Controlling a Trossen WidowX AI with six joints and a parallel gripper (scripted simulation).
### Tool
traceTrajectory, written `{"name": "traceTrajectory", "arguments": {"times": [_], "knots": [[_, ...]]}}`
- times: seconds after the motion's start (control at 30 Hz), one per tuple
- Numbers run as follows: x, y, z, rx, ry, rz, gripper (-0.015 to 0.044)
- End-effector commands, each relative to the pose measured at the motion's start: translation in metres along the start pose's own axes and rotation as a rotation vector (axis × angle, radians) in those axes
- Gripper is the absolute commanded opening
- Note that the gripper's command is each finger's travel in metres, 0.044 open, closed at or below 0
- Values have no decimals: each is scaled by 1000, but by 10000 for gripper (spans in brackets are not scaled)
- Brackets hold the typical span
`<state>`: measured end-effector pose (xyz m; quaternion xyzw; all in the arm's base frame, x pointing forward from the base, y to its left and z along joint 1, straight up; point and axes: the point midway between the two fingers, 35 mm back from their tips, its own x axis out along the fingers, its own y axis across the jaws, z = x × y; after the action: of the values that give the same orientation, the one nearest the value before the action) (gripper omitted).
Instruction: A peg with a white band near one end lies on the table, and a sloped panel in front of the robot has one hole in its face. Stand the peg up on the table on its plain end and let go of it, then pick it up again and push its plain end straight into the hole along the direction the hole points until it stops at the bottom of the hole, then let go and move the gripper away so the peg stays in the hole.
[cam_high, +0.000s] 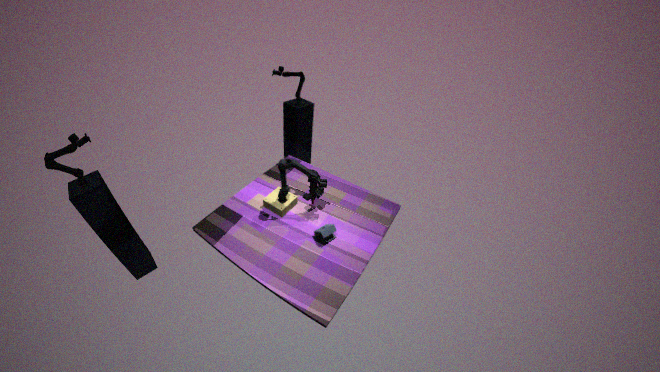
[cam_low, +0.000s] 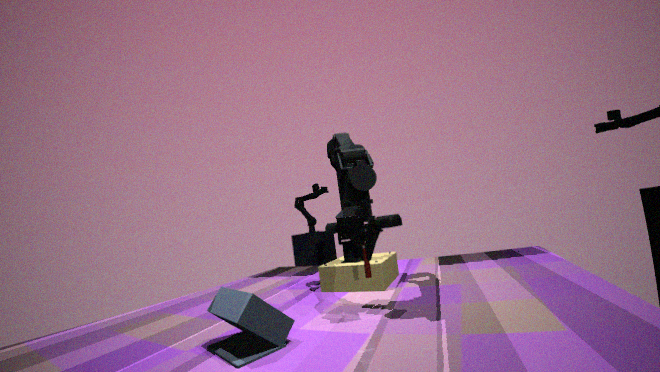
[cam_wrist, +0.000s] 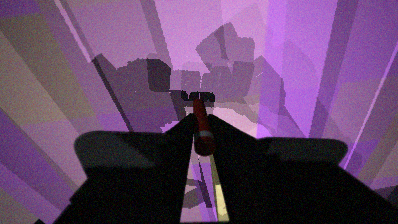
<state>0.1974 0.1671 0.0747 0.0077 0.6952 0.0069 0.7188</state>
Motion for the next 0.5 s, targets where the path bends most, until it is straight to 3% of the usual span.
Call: {"name": "traceTrajectory", "arguments": {"times": [0.0, 0.47], "knots": [[-1, -2, 4, 24, -16, 4, 0], [-3, -13, 32, 165, -136, 43, 0]]}}
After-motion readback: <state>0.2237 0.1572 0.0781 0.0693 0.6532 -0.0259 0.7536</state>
